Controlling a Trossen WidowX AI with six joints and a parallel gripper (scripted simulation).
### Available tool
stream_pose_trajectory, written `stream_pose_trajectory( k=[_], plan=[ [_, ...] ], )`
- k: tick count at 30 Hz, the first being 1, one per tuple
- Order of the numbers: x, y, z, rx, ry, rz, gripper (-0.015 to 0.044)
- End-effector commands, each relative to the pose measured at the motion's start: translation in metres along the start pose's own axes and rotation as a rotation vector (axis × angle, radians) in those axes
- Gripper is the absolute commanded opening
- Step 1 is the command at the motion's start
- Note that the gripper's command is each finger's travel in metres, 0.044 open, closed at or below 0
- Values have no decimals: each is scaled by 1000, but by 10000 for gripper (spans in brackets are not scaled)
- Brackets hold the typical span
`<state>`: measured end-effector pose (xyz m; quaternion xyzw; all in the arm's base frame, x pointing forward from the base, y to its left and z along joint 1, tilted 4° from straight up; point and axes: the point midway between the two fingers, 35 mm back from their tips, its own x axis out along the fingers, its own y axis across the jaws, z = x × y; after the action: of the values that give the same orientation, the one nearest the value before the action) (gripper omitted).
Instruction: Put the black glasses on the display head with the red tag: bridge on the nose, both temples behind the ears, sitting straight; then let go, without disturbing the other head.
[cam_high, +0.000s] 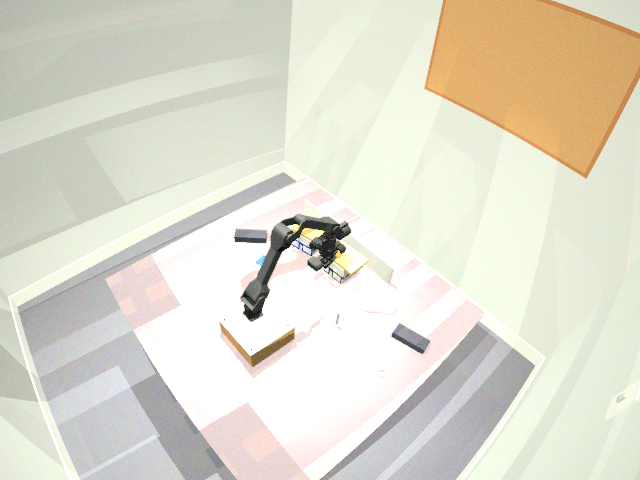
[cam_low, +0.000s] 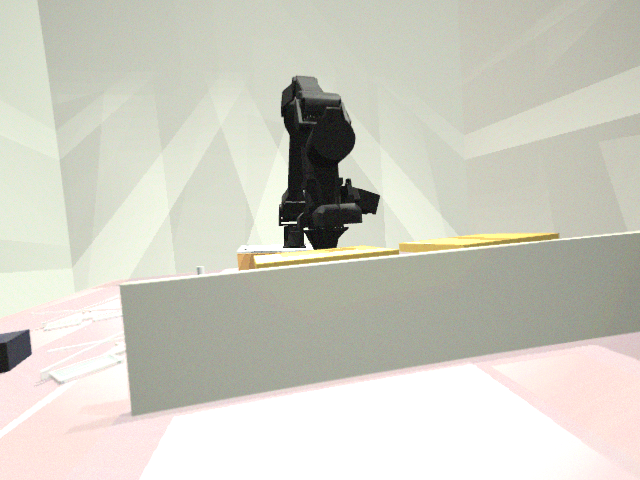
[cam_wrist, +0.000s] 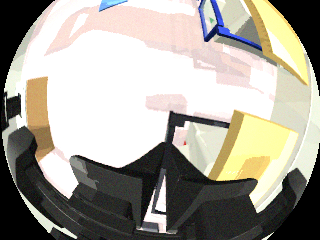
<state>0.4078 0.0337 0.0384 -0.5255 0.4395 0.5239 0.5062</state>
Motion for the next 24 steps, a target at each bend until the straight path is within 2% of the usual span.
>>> stream_pose_trajectory(
  k=[1,24],
  plan=[
    [1,-3,0,3,8,3,0],
    [4,-3,0,3,9,3,0]
  ],
)
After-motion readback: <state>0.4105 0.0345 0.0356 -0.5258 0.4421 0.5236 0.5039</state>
